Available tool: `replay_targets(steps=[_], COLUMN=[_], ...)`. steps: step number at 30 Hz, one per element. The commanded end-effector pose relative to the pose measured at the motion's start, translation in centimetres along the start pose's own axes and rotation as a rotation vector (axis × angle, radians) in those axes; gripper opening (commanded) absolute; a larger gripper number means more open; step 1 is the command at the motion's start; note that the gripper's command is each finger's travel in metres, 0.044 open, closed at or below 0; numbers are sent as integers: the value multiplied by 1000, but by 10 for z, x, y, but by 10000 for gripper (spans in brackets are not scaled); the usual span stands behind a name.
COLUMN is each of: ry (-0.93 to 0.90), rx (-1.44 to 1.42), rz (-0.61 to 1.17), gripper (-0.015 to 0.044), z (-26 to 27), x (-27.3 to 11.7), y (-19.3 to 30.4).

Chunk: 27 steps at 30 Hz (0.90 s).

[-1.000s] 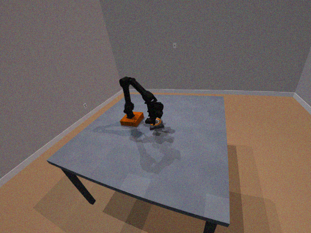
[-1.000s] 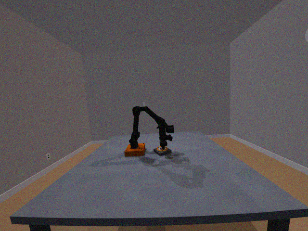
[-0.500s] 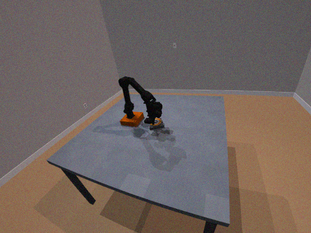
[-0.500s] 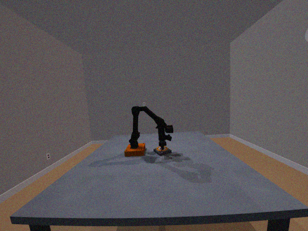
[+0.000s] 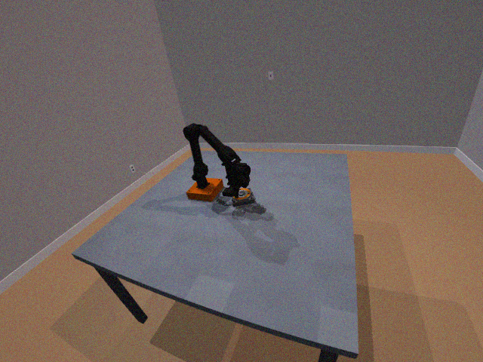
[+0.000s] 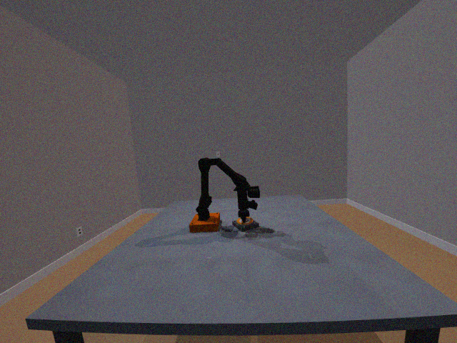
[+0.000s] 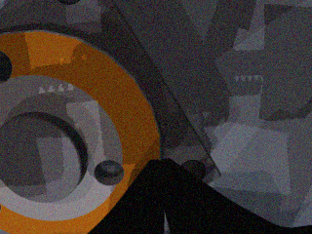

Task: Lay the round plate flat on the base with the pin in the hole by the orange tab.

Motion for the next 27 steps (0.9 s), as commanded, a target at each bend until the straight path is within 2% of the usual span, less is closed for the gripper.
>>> replay_targets(steps=[1, 27], ry=[0, -1], rx=[-2, -2], rz=[15, 17], gripper=[0, 0], z=[1, 13], x=[2, 2], y=[6, 25])
Point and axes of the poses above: the point midway between the two fingers, 35 mm back from their tips, its own x axis out along the fingers, its own z axis across the jaws, y = z × x, the point moved 10 cm from there along -x, back along the fingers, and after that the axes turned 4 degrees about -x, right-handed, at the moved point
